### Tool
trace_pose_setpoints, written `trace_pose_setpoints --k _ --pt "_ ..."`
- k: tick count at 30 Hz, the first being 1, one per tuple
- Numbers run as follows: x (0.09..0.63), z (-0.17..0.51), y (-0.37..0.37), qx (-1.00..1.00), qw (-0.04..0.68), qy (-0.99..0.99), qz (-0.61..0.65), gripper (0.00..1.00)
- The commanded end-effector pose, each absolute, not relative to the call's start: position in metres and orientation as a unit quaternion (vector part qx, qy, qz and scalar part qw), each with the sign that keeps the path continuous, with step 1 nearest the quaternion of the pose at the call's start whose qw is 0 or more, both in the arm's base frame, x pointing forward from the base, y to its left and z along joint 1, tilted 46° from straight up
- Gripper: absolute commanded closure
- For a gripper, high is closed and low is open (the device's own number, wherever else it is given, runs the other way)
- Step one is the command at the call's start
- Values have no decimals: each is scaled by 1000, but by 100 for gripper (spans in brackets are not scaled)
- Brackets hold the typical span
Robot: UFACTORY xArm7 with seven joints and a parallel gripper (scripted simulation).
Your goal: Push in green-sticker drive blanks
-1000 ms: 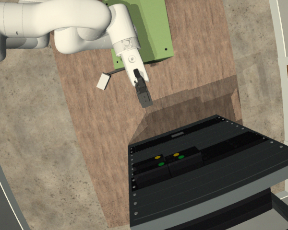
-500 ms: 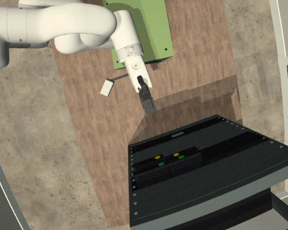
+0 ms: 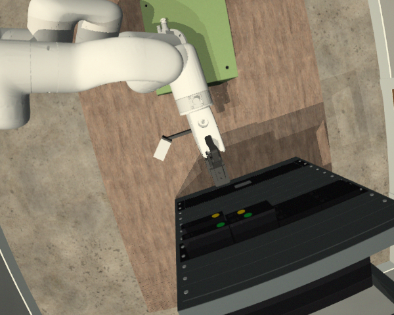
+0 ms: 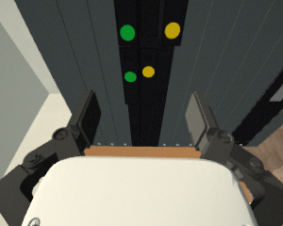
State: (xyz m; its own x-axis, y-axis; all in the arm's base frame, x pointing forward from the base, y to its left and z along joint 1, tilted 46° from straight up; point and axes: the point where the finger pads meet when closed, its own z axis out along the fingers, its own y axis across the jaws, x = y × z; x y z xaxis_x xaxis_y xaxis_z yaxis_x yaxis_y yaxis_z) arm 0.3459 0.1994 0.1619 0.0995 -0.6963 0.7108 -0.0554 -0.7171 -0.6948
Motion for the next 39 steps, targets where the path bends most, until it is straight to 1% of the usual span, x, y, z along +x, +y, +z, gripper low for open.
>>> trace_pose_setpoints --k 1,7,12,39 --pt "365 157 208 -693 266 268 -614 0" --pt "390 152 214 -693 266 268 -614 0" --pt "399 150 216 -693 266 268 -614 0" --pt "400 149 216 -693 266 268 -614 0"
